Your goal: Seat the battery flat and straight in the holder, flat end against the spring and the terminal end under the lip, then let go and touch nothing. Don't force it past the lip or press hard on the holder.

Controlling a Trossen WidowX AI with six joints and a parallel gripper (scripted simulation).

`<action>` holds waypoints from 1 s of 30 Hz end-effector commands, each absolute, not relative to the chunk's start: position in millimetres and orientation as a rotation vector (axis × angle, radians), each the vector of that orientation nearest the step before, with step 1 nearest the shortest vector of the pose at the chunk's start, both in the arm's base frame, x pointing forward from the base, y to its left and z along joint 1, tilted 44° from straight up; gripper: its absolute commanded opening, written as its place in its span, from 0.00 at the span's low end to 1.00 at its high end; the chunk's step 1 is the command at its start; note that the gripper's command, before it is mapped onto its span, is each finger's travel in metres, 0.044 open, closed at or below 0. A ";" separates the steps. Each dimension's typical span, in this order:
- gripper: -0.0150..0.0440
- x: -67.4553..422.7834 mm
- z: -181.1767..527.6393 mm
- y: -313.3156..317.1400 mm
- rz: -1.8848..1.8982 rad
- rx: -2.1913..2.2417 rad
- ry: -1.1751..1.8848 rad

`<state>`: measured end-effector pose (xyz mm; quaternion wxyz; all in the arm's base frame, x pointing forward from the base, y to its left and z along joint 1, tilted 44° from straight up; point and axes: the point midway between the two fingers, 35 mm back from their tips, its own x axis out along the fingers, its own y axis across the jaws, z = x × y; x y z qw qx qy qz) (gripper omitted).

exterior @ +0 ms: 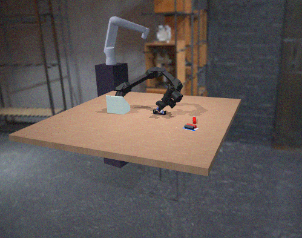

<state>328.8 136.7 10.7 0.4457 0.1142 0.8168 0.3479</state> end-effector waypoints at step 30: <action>0.38 330.8 5.7 138.9 0.795 0.317 1.900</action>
